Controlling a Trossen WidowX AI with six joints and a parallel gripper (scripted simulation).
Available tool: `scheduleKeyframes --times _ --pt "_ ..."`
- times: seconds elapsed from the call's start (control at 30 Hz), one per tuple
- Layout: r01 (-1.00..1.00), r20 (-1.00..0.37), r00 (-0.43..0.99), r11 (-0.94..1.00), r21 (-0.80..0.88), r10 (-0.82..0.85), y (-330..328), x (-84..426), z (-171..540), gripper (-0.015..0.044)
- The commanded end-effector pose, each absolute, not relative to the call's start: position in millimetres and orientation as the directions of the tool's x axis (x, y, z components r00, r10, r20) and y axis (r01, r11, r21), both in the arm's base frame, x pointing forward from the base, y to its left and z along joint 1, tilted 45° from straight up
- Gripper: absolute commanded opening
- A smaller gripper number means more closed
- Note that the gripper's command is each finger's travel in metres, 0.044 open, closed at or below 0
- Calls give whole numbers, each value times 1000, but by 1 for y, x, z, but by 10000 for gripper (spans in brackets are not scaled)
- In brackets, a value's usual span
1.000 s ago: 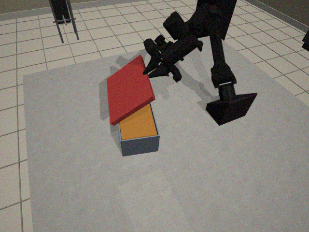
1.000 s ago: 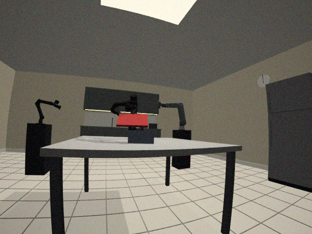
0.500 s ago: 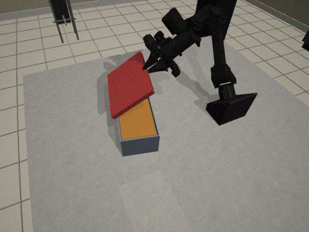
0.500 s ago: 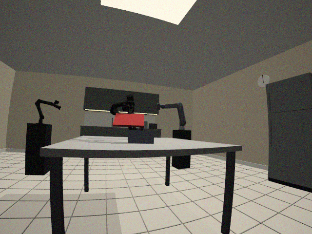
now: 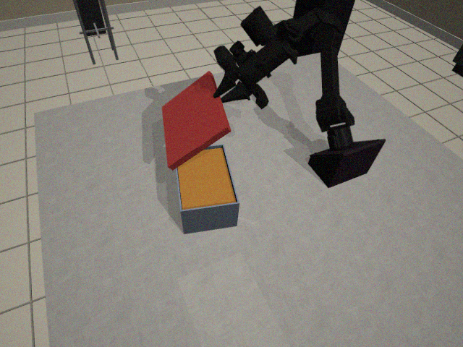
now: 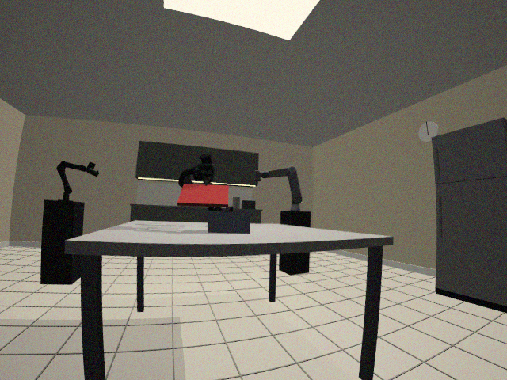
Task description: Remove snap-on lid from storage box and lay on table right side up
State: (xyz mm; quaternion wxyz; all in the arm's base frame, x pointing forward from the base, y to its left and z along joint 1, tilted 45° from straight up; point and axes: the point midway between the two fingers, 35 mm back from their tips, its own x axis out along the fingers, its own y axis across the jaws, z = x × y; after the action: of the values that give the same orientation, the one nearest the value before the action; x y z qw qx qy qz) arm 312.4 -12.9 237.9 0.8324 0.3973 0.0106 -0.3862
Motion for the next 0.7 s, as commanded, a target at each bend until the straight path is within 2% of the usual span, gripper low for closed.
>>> scheduleKeyframes --times 0.0,0.67 --pt "646 -324 707 388 657 -629 -18 309 246 0" --pt "647 -323 707 389 656 -630 -44 293 273 0"
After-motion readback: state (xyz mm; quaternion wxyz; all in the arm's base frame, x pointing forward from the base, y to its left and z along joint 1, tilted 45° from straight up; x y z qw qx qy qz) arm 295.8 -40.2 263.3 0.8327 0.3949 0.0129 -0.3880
